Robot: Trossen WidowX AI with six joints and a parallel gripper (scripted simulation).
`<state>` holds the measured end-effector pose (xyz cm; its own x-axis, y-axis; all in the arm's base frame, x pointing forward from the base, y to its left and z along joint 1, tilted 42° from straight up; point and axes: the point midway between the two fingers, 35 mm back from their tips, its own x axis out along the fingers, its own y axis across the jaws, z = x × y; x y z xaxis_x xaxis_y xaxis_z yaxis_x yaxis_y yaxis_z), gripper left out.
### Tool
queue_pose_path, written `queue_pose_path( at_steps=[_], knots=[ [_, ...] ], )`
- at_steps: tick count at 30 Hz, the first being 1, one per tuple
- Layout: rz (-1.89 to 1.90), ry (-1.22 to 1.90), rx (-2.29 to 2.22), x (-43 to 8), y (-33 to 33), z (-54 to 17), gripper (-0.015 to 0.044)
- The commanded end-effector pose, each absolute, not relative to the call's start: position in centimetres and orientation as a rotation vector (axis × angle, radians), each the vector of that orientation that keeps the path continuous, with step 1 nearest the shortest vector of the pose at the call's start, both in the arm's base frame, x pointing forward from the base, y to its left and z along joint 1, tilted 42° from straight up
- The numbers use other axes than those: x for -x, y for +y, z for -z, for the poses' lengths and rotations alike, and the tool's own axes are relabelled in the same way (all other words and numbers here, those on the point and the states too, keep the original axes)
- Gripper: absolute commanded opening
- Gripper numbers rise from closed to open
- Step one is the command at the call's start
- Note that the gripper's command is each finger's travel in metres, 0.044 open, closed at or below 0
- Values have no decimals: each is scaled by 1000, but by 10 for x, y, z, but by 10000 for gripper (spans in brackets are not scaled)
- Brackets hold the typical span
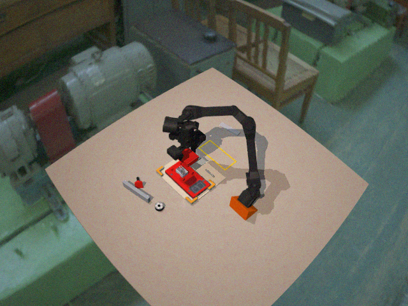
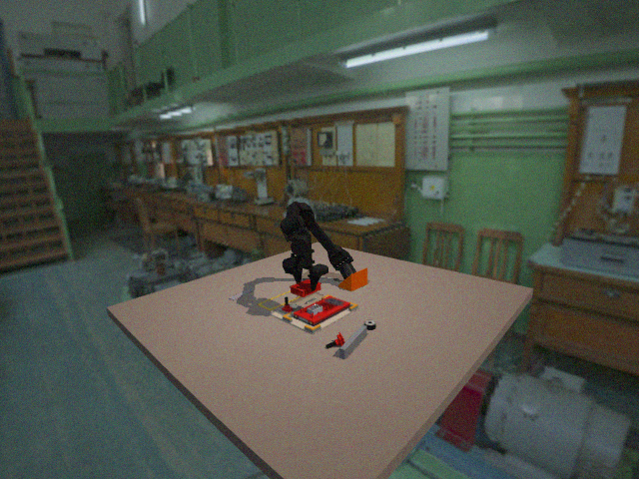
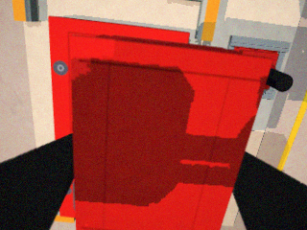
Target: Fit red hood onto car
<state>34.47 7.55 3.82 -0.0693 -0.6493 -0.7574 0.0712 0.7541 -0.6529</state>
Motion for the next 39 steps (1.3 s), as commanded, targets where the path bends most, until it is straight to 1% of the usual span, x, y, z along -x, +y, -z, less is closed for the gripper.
queue_pose_path(
  at_steps=[1,10,24,39],
  knots=[
    [639,1537,483,-343,95,-19,0],
    [644,1536,483,-340,99,-12,0],
    [647,1532,482,-334,69,21,0],
    [648,1534,484,-334,67,23,0]
  ],
)
